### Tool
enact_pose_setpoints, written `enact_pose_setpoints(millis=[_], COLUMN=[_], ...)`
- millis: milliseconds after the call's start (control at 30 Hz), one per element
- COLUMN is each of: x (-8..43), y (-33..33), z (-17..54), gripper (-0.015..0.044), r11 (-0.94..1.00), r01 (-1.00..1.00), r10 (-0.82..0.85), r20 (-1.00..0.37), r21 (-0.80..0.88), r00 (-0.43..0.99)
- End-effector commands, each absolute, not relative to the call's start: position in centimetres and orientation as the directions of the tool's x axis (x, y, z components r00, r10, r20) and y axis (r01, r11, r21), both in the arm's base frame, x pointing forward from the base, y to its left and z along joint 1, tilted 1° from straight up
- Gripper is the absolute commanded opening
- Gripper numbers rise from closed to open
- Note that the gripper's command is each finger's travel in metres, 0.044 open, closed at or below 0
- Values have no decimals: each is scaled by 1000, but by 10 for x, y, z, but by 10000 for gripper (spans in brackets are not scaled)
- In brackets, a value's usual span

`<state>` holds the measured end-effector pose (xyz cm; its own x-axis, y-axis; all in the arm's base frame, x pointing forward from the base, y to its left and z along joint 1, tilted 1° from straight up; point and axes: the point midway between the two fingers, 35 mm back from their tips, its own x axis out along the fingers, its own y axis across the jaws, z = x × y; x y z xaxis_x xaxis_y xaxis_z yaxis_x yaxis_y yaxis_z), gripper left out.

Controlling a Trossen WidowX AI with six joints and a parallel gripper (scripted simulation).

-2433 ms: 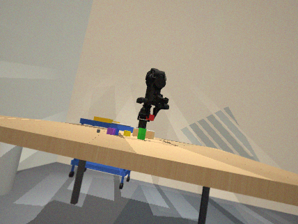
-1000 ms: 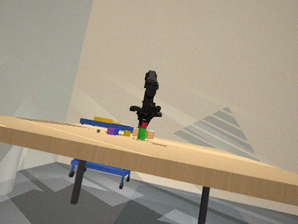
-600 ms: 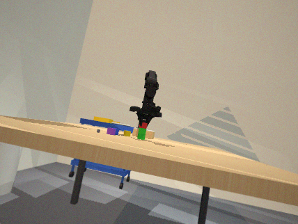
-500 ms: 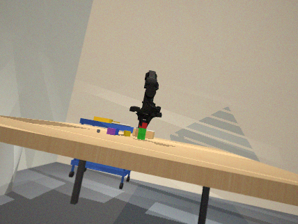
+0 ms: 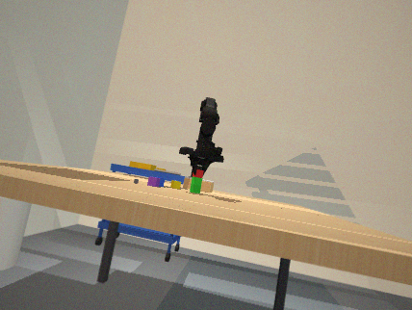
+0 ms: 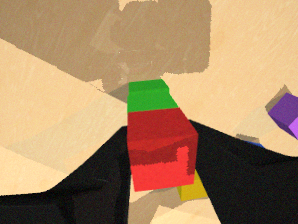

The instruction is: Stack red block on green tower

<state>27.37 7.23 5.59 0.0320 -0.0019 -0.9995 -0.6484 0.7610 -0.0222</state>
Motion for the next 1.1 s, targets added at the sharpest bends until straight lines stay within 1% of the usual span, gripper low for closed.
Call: enact_pose_setpoints(millis=[0, 433, 1067], x=[274, 274, 274], y=[72, 72, 72], z=[56, 56, 56], gripper=[105, 440, 440], r11=[761, 761, 761], r01=[-648, -648, -648], r10=[-2, -2, -2], r20=[-999, -999, -999], r21=[-22, -22, -22], r00=[32, 32, 32])
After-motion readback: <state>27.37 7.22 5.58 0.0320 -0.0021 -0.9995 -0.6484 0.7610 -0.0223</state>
